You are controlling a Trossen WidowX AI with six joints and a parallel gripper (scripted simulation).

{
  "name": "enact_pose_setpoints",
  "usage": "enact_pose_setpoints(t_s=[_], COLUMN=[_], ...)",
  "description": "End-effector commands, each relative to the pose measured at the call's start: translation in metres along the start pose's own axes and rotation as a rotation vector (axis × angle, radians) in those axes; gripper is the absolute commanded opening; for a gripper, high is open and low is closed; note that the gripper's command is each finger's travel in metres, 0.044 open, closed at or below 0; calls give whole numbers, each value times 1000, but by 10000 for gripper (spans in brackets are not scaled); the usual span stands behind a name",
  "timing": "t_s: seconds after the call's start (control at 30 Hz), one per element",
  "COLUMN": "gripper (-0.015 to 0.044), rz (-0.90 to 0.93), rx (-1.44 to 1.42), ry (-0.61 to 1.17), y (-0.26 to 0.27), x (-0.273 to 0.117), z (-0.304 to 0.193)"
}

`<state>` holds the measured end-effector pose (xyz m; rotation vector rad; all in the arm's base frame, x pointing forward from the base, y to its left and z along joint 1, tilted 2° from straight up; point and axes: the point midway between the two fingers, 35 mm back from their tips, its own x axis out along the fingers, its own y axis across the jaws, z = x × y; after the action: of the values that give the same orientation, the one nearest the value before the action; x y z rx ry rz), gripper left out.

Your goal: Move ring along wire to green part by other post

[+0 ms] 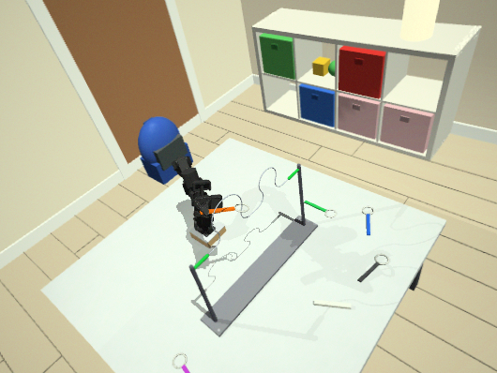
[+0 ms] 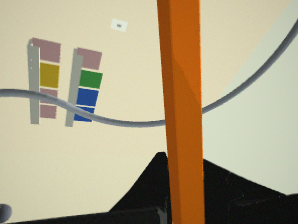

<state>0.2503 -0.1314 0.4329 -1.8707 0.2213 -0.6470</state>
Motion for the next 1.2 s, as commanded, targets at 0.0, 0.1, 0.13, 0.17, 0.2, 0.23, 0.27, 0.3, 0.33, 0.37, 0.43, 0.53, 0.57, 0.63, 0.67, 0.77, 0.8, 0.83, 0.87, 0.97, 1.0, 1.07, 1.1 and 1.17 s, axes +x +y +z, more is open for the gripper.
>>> enact_pose_setpoints(t_s=[0.0, 0.1, 0.13, 0.17, 0.2, 0.23, 0.27, 0.3, 0.33, 0.37, 0.43, 0.53, 0.57, 0.63, 0.67, 0.77, 0.8, 0.83, 0.87, 0.97, 1.0, 1.07, 1.1, 1.17], gripper=[-150, -150, -150, -150, -150, -150, -150, -150, -150, -150, -150, -150, -150, -150, -150, -150, -150, -150, -150, -150, -150, -150, -150, -150], rz=[-9, -3, 0, 3, 8, 14, 19, 25, 31, 39, 55, 82, 92, 112, 123, 149, 160, 172, 184, 220, 232, 257, 269, 294], rx=[-15, -4, 0, 7, 15, 24, 34, 44, 55, 69, 97, 144, 162, 197, 216, 261, 281, 301, 322, 385, 406, 449, 470, 513], ry=[-3, -1, 0, 1, 2, 3, 5, 6, 8, 9, 13, 20, 22, 27, 29, 35, 38, 41, 43, 52, 55, 60, 63, 69], y=[3, 7, 9, 11, 13, 15, 17, 19, 22, 24, 30, 38, 42, 48, 51, 58, 61, 65, 68, 78, 81, 87, 90, 96], x=[0, -1, -1, -1, -1, -1, -2, -2, -2, -3, -4, -5, -6, -7, -8, -10, -11, -12, -13, -17, -18, -20, -22, -24], z=[0, -1, -1, -1, -1, -1, -1, -1, -1, -1, -1, 0, 1, 2, 3, 5, 5, 7, 8, 11, 13, 16, 18, 21])
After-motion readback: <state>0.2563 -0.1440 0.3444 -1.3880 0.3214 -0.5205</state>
